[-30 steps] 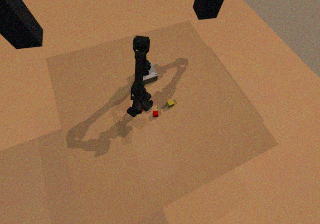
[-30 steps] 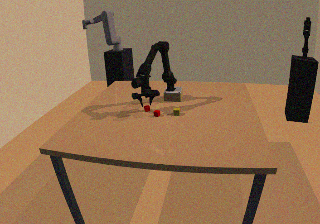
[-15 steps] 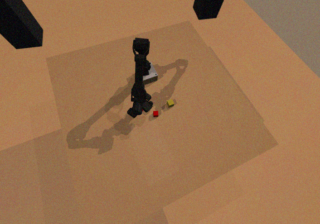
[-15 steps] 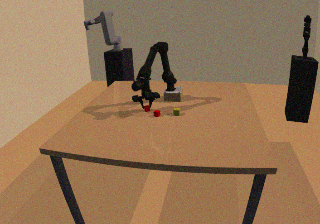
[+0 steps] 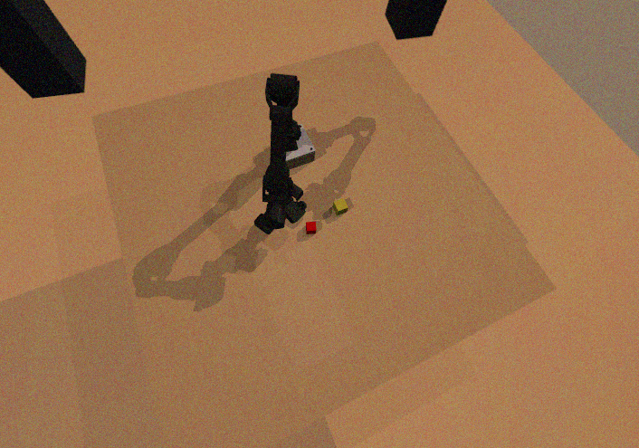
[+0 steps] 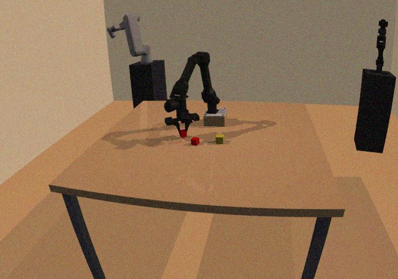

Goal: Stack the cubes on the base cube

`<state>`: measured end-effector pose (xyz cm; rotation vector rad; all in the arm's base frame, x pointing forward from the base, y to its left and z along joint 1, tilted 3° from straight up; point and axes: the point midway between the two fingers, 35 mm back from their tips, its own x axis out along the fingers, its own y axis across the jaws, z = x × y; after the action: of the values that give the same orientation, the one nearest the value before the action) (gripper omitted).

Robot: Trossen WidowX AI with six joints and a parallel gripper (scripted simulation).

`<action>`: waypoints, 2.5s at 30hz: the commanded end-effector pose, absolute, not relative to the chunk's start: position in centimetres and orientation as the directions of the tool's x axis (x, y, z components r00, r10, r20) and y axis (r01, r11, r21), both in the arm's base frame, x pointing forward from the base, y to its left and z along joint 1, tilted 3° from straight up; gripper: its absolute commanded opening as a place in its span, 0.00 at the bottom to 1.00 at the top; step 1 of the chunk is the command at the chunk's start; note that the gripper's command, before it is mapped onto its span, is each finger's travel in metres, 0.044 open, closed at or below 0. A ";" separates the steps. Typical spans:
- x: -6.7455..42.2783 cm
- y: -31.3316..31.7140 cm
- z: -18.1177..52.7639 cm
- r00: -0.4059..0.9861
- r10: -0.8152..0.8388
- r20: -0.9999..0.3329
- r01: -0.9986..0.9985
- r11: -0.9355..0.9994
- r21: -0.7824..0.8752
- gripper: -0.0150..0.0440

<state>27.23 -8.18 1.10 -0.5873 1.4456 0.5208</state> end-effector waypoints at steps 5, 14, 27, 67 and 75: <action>27.7 -8.4 3.7 0.075 -0.027 -0.997 -0.652 0.755 -0.069 0.43; 27.5 -8.5 6.5 0.075 -0.022 -0.997 -0.657 0.751 -0.066 0.43; 26.8 -8.4 10.6 0.074 -0.015 -0.997 -0.663 0.746 -0.060 0.43; 28.0 1.3 9.1 0.076 0.004 -0.997 -0.774 0.631 -0.057 0.43; 28.0 3.4 8.7 0.075 0.004 -0.997 -0.779 0.625 -0.056 0.43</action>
<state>28.16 2.85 9.05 -0.7143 1.3750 0.6711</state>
